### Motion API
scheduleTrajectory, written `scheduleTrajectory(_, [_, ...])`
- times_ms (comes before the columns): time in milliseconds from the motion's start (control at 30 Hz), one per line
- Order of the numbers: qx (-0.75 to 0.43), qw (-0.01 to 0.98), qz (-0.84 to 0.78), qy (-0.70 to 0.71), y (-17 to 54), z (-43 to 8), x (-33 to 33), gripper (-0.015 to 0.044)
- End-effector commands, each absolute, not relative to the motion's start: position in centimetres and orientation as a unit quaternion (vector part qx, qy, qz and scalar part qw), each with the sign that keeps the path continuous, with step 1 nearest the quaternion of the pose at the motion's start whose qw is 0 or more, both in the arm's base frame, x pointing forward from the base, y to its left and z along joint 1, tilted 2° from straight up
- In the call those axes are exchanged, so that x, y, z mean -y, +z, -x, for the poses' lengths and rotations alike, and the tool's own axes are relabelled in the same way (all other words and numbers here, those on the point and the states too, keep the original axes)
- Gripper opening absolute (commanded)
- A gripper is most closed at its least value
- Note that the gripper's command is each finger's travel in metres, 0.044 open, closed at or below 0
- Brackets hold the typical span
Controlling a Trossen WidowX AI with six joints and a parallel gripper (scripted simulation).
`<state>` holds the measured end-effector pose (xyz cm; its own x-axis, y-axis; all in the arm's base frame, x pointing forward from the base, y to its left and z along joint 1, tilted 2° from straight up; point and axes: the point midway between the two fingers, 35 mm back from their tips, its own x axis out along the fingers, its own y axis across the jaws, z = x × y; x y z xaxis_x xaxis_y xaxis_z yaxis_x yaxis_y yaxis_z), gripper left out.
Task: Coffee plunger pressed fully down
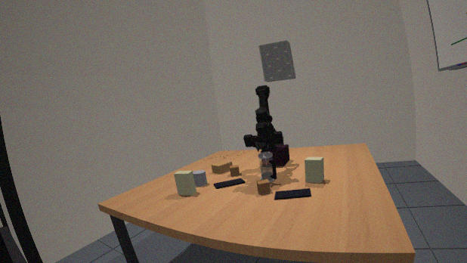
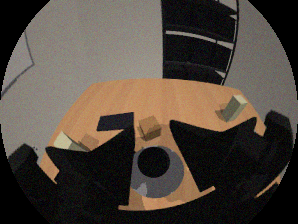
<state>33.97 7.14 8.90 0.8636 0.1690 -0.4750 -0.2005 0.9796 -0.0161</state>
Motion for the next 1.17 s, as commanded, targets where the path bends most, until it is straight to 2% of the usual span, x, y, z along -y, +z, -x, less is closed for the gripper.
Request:
scheduleTrajectory(0, [-0.243,0.965,0.033,0.096,8.9,-34.0,-7.1,0.0276])
scheduleTrajectory(200, [-0.243,0.965,0.033,0.096,8.9,-34.0,-7.1,0.0433])
scheduleTrajectory(233, [-0.243,0.965,0.033,0.096,8.9,-34.0,-7.1,0.0440])
scheduleTrajectory(533, [-0.232,0.968,0.018,0.095,10.9,-33.9,-7.3,0.0440])
scheduleTrajectory(900, [-0.253,0.962,0.035,0.093,16.3,-27.7,-6.0,0.0440])
scheduleTrajectory(1133, [-0.254,0.962,0.036,0.093,16.5,-27.3,-5.9,0.0440])
